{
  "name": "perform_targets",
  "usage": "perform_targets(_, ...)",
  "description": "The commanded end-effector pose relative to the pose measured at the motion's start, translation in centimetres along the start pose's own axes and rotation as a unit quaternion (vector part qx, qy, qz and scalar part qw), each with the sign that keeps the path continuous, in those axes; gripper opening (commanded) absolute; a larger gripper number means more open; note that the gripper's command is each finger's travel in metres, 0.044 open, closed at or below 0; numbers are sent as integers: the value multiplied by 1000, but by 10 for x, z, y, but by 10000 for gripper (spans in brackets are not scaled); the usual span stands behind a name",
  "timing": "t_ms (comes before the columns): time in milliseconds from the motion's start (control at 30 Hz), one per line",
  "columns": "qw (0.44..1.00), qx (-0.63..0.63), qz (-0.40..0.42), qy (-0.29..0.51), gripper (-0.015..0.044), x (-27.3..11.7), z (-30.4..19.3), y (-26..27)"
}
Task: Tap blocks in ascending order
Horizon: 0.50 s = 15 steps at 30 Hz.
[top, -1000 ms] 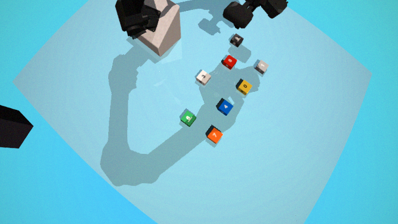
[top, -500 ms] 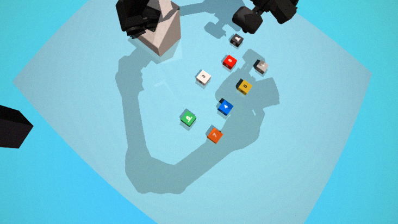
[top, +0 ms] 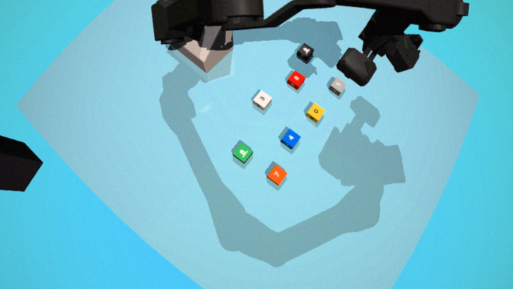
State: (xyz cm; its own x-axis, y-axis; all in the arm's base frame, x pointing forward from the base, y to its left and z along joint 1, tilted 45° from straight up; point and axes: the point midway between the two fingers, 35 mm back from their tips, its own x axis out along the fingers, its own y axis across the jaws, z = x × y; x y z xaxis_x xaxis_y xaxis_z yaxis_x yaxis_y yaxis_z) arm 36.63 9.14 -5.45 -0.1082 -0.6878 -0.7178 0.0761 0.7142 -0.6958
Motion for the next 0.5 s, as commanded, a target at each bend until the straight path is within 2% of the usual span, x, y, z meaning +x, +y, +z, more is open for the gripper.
perform_targets(0, 1000, -4, -2, -4, 400, -1, 3, 0)
perform_targets(467, 1000, -4, -2, -4, 400, -2, 3, -2)
